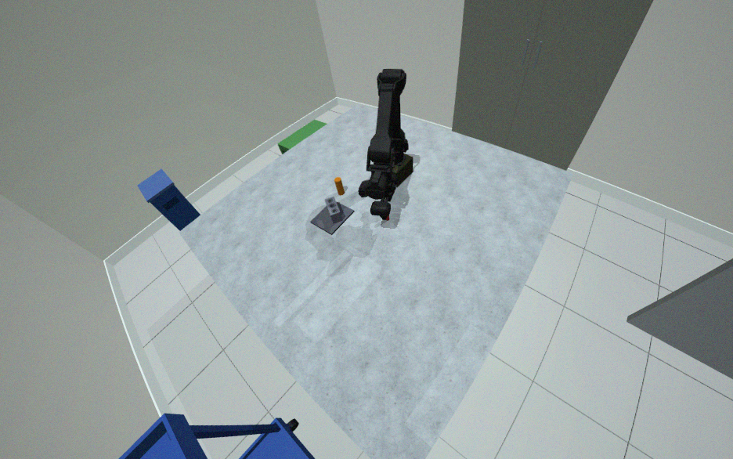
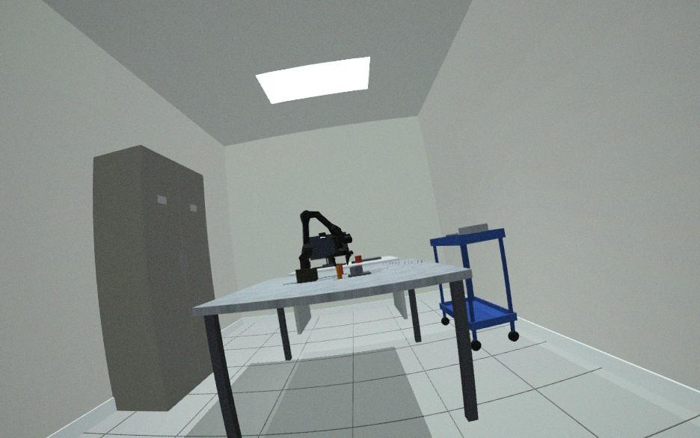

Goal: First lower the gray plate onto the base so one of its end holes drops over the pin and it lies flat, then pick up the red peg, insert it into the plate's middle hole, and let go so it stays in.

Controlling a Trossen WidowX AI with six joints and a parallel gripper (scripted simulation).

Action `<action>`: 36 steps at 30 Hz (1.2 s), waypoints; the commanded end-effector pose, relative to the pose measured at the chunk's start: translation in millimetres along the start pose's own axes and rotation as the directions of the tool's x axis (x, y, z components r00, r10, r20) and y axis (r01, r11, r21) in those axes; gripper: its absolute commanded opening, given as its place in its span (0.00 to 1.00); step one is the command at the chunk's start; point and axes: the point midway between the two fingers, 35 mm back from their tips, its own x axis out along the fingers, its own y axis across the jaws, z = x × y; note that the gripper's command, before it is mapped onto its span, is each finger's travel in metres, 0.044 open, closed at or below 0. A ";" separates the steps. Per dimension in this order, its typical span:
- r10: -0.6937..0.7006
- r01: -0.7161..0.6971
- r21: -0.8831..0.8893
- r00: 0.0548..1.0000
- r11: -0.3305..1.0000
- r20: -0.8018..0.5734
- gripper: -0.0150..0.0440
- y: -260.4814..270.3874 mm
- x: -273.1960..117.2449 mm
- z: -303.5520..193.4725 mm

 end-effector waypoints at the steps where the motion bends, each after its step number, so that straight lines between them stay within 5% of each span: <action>1: -0.012 0.012 0.005 1.000 1.000 0.004 1.00 -3.0 10.2 0.8; 7: -0.012 0.012 0.005 1.000 1.000 0.004 1.00 -3.8 17.3 1.0; 23: -0.012 0.012 0.005 1.000 1.000 0.004 0.29 -3.8 17.3 1.0; 36: -0.012 0.012 0.005 1.000 1.000 0.004 0.25 -3.4 15.9 1.0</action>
